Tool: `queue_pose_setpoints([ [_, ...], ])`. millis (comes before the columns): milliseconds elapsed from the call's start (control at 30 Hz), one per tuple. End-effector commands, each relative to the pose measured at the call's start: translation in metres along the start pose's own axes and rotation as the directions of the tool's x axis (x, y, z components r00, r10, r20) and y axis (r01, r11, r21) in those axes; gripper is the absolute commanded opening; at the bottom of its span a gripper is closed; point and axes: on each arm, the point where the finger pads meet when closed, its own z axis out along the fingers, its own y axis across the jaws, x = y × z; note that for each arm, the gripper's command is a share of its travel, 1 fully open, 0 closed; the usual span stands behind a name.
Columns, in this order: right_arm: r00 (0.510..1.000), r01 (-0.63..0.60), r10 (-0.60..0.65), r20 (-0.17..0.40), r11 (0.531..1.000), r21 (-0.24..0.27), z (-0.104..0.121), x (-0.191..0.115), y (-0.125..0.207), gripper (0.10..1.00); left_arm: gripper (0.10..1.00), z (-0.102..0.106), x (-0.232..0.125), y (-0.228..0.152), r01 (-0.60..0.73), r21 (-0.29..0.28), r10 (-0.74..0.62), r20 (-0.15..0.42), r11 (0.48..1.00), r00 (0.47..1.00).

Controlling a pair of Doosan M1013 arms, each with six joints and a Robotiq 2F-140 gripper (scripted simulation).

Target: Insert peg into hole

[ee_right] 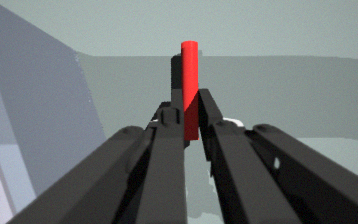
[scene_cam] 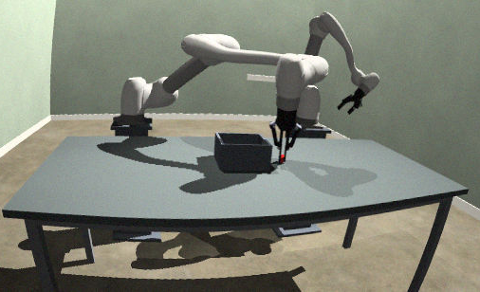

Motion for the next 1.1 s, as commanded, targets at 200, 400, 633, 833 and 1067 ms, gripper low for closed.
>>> queue_pose_setpoints([
  [200,1.000,0.001,-0.001,0.001,1.000,-0.003,-0.034,0.012,0.001,0.099,1.000,0.000,0.000,0.000,0.000,0.000,0.000,-0.001,1.000,1.000],
  [400,1.000,0.001,-0.001,0.001,1.000,-0.003,-0.057,0.021,0.001,0.099,1.000,0.000,0.000,0.000,0.000,0.000,0.000,-0.001,1.000,1.000],
  [633,1.000,0.001,-0.001,0.001,1.000,-0.003,-0.066,0.024,0.001,0.099,1.000,0.000,0.000,0.000,0.000,0.000,0.000,-0.001,1.000,1.000],
  [833,1.000,0.001,-0.001,0.001,1.000,-0.003,-0.068,0.025,0.001,0.099,1.000,0.000,0.000,0.000,0.000,0.000,0.000,-0.001,1.000,1.000],
  [1067,1.000,0.001,-0.001,0.001,1.000,-0.003,-0.085,0.031,0.001,0.099,1.000,0.000,0.000,0.000,0.000,0.000,0.000,-0.001,1.000,1.000],
])
